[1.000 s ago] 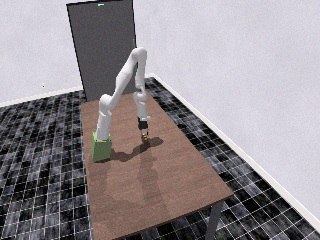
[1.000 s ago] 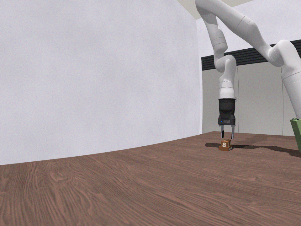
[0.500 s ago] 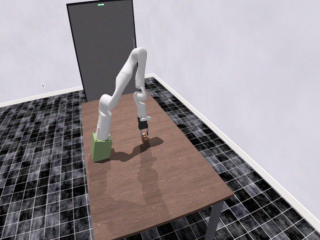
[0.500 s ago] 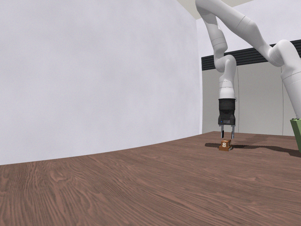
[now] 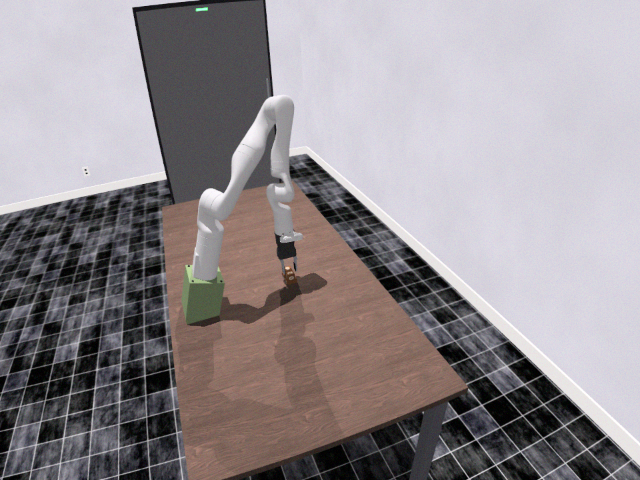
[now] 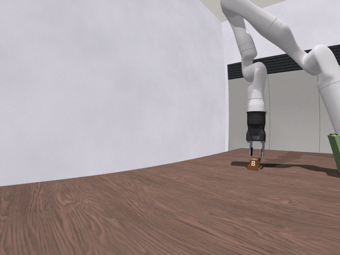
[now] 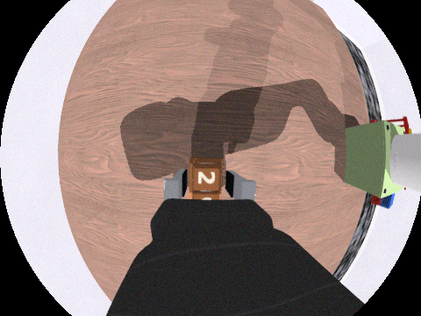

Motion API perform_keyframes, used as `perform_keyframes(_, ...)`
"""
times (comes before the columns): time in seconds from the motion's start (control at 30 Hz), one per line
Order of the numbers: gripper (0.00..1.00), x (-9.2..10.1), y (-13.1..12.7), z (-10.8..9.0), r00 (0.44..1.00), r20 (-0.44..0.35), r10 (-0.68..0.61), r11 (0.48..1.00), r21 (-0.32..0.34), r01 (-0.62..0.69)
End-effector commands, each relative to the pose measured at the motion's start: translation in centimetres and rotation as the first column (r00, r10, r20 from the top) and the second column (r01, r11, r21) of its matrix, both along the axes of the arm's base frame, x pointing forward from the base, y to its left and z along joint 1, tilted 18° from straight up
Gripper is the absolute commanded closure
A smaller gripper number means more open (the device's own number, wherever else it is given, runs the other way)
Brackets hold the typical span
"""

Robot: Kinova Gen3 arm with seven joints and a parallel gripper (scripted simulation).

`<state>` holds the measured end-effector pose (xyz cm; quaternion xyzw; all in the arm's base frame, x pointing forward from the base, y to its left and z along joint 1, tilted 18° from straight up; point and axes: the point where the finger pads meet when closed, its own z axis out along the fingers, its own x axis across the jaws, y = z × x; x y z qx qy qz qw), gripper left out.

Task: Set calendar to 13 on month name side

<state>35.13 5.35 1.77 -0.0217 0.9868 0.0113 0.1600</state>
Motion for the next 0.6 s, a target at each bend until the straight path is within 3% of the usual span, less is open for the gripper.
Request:
perform_keyframes(0.0,0.1,0.0,0.0,-0.2,1.0,-0.001,0.0,1.0,-0.002,0.0)
perform_keyframes(0.57,0.1,0.8,0.0,-2.5,1.0,-0.001,0.0,1.0,-0.002,0.0)
